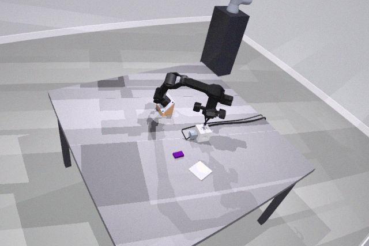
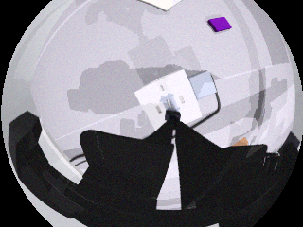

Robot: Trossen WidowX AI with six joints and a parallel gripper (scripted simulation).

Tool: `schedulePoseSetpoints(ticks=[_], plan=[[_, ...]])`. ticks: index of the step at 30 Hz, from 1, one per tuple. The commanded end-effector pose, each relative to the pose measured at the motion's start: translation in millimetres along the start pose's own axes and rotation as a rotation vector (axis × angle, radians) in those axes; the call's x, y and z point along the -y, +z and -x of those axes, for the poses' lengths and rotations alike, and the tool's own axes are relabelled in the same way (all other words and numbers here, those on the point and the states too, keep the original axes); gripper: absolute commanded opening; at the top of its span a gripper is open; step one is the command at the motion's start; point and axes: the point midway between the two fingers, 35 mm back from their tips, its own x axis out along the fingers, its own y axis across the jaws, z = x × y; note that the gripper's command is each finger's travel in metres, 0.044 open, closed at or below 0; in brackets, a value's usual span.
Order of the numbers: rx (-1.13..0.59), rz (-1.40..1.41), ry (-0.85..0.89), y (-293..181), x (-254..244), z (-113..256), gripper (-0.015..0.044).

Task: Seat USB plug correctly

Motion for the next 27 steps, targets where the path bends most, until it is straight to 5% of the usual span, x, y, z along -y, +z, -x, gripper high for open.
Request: schedulePoseSetpoints(ticks=[1,27], plan=[[-0.001,0.108,0.001,-0.2,-0.1,-0.2,0.0],[0.0,0.788,0.001,-0.2,-0.1,-0.2,0.0]])
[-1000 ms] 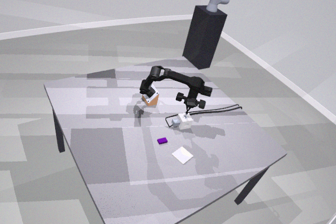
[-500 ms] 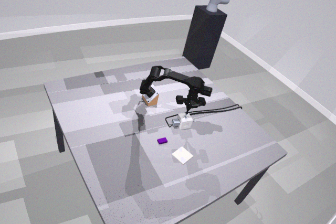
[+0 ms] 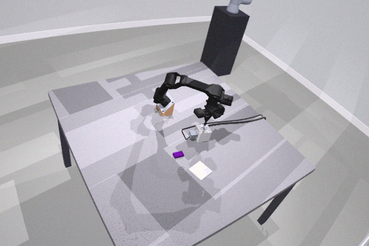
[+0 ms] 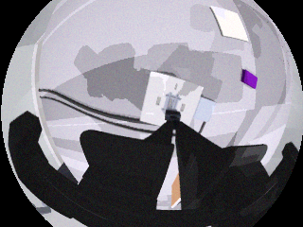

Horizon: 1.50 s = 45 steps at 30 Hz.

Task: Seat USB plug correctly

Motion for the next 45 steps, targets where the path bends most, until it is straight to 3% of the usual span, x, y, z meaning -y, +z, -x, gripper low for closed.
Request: schedulePoseSetpoints(ticks=[1,45], plan=[[0.0,0.107,0.001,0.0,-0.2,-0.2,0.0],[0.001,1.259,0.001,0.0,-0.2,-0.2,0.0]])
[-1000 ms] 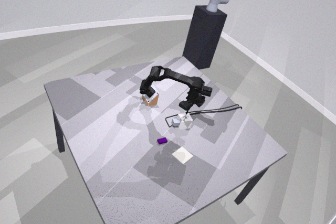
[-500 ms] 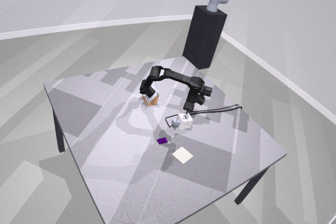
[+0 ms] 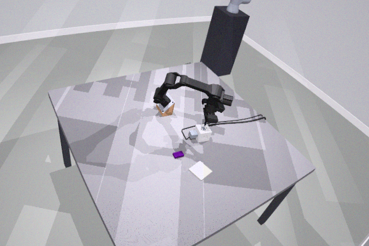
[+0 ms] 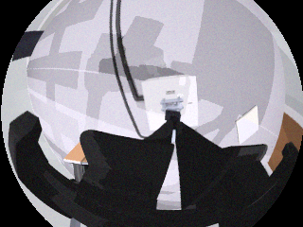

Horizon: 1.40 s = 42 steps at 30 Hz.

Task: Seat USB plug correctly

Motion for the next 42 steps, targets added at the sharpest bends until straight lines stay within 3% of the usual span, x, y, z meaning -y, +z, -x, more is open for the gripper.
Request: schedulePoseSetpoints(ticks=[1,42], plan=[[0.001,0.107,0.0,0.2,-0.1,-0.2,0.0],[0.001,0.204,-0.001,0.2,0.5,-2.9,0.0]])
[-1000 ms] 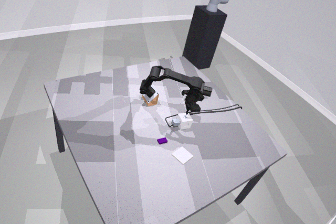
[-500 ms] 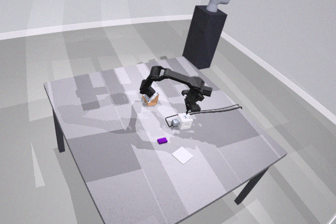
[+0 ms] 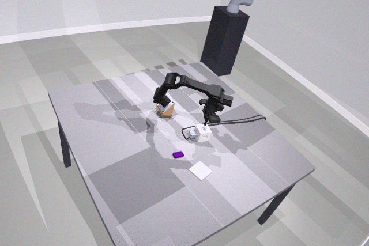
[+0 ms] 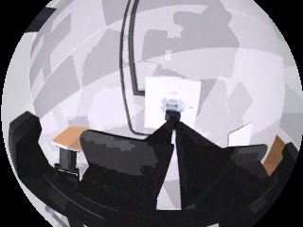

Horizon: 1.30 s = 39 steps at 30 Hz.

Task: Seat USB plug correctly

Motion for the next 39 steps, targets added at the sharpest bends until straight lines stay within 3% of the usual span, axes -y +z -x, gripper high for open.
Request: schedulePoseSetpoints(ticks=[1,39], plan=[[0.0,0.007,-0.002,0.0,0.2,-0.9,0.0],[0.0,0.026,-0.002,0.0,0.7,-5.5,0.0]])
